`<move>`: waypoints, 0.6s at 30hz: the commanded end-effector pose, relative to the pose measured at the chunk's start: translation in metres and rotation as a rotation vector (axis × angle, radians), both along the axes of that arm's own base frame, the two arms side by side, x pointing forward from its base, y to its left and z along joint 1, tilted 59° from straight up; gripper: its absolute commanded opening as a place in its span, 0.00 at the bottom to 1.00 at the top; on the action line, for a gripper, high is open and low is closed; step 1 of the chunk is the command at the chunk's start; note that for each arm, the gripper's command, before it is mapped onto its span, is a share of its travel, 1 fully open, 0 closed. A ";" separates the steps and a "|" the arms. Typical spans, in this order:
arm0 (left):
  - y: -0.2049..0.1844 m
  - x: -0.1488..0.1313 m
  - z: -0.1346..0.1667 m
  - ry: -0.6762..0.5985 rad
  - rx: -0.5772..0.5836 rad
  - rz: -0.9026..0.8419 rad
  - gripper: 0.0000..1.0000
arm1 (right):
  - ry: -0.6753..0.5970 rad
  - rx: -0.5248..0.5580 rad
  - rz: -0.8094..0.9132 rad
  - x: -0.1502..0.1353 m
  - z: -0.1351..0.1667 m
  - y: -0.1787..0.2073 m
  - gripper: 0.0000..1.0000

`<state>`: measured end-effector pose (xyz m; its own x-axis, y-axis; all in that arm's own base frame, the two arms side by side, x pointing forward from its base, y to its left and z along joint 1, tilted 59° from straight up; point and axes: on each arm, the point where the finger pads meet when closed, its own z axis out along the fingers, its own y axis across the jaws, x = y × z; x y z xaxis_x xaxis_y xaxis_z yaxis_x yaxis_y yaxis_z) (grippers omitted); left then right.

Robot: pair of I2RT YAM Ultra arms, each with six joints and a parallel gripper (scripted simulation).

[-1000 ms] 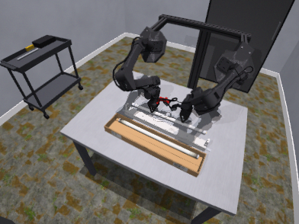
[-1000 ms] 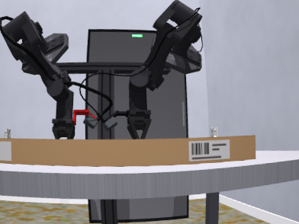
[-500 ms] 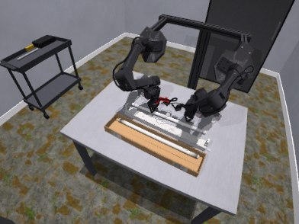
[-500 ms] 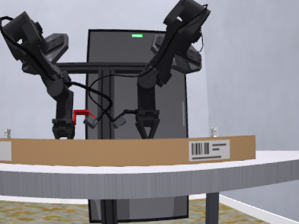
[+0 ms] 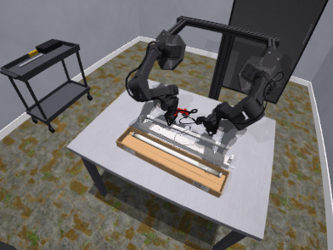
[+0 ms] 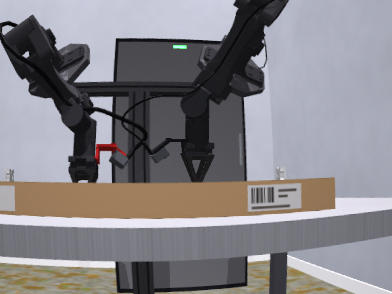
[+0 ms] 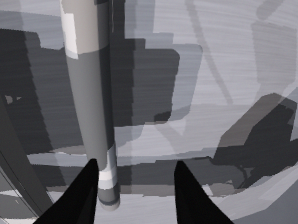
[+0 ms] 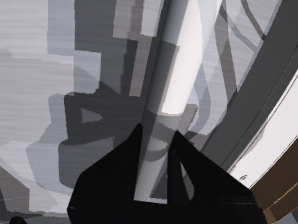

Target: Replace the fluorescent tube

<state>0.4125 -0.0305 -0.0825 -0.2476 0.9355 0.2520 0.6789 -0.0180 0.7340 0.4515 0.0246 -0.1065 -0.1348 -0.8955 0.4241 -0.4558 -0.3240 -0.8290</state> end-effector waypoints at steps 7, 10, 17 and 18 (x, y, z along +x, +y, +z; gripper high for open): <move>-0.032 0.014 0.019 0.072 0.022 0.025 0.49 | 0.069 -0.018 0.032 -0.012 -0.023 0.006 0.11; -0.042 0.022 0.027 0.054 0.013 0.018 0.49 | 0.069 -0.018 0.032 -0.012 -0.023 0.006 0.11; -0.057 0.035 0.037 0.001 -0.034 -0.019 0.49 | 0.069 -0.018 0.032 -0.012 -0.023 0.006 0.11; -0.057 0.035 0.037 0.001 -0.034 -0.019 0.49 | 0.069 -0.018 0.032 -0.012 -0.023 0.006 0.11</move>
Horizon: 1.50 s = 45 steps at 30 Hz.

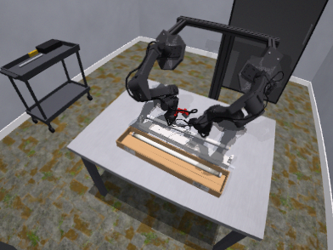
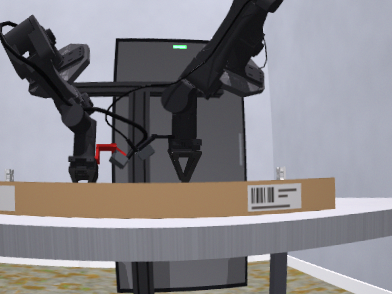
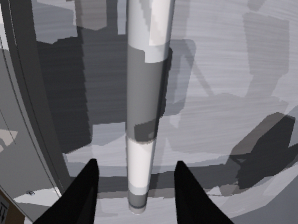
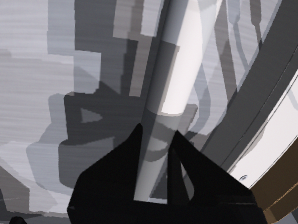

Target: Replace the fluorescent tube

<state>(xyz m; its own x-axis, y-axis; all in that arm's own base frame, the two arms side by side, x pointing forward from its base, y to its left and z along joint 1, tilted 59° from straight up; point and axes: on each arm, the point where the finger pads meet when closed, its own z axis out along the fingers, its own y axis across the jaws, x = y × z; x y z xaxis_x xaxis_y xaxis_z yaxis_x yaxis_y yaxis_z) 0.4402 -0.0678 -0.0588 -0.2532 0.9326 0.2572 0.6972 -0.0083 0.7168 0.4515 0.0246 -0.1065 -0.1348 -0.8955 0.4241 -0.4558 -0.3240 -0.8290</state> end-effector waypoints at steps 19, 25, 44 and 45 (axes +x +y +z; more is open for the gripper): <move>0.006 0.035 -0.031 -0.004 -0.007 -0.039 0.49 | 0.069 -0.018 0.032 -0.012 -0.023 0.006 0.11; 0.009 0.018 -0.045 0.054 0.012 -0.044 0.49 | 0.069 -0.018 0.032 -0.012 -0.023 0.006 0.11; 0.005 0.023 -0.034 0.032 0.005 -0.050 0.11 | 0.069 -0.017 0.032 -0.012 -0.023 0.006 0.11; 0.005 0.023 -0.034 0.032 0.005 -0.050 0.11 | 0.069 -0.017 0.032 -0.012 -0.023 0.006 0.11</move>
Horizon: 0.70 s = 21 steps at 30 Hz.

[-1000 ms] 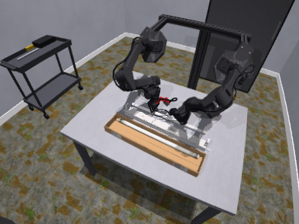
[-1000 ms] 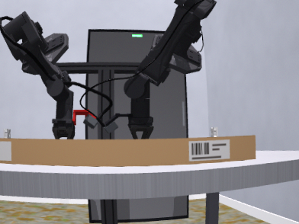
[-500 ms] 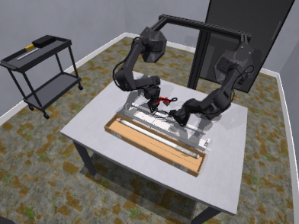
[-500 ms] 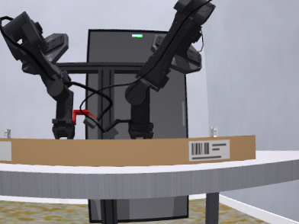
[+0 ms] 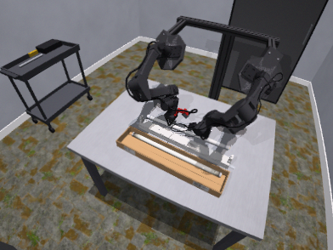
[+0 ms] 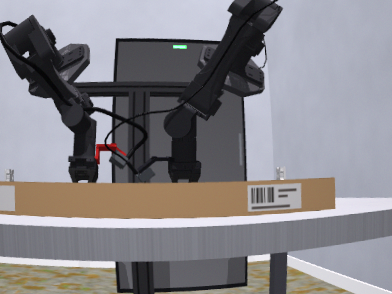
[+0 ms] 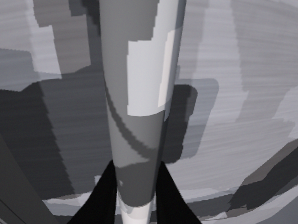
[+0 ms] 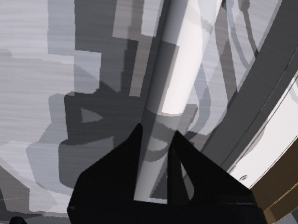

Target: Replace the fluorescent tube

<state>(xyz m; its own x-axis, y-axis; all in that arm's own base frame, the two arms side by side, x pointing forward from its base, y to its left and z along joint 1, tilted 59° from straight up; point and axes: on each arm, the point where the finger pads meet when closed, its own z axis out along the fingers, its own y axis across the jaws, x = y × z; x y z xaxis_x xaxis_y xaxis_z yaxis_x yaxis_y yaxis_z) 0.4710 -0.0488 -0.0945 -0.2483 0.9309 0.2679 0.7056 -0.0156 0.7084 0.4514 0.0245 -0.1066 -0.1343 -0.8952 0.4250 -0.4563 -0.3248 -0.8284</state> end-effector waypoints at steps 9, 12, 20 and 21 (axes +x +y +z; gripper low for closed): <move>-0.014 -0.008 0.001 0.020 -0.004 -0.048 0.11 | 0.067 -0.012 0.030 -0.012 -0.023 0.006 0.49; -0.014 -0.008 0.001 0.020 -0.004 -0.048 0.11 | 0.067 -0.012 0.030 -0.012 -0.023 0.006 0.49; -0.014 -0.008 0.001 0.020 -0.004 -0.048 0.11 | 0.067 -0.012 0.030 -0.012 -0.023 0.006 0.49; -0.014 -0.008 0.001 0.020 -0.004 -0.048 0.11 | 0.045 -0.001 0.033 -0.014 -0.006 0.010 0.49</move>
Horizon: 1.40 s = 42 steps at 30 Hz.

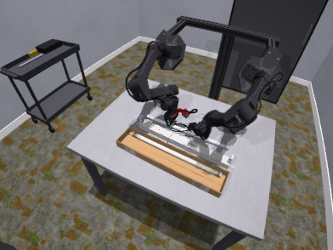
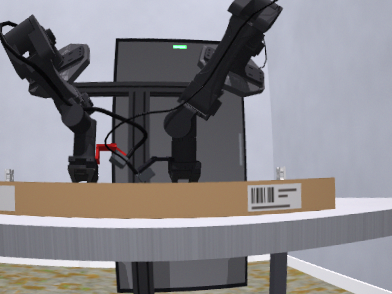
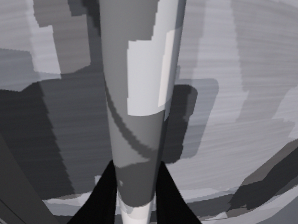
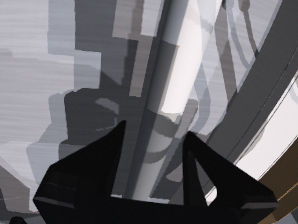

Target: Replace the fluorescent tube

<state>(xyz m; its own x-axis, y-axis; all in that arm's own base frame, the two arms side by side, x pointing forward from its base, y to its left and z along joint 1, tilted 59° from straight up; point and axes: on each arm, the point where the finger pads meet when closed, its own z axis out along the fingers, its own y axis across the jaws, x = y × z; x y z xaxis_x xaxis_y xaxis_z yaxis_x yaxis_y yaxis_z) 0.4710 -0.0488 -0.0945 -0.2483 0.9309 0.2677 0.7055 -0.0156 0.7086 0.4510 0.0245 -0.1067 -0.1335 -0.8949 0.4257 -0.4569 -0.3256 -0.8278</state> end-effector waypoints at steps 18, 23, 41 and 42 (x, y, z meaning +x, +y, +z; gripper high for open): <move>-0.014 -0.008 0.001 0.021 -0.003 -0.048 0.11 | 0.008 0.005 0.026 -0.049 0.020 0.025 0.49; -0.014 -0.008 0.001 0.021 -0.003 -0.048 0.11 | 0.014 0.008 0.024 -0.044 0.018 0.023 0.49; -0.014 -0.008 0.001 0.021 -0.003 -0.048 0.11 | 0.233 0.043 -0.057 -0.035 0.010 0.030 0.49; -0.014 -0.008 0.001 0.021 -0.003 -0.048 0.11 | 0.245 0.045 -0.063 -0.035 0.011 0.030 0.49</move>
<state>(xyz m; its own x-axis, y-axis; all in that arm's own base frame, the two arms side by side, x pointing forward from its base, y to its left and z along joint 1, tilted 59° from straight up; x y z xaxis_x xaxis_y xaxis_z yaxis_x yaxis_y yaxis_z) 0.4710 -0.0488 -0.0945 -0.2483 0.9309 0.2677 0.7055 -0.0156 0.7086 0.4143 0.0425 -0.0936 -0.1141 -0.8988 0.4232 -0.6026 -0.2760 -0.7488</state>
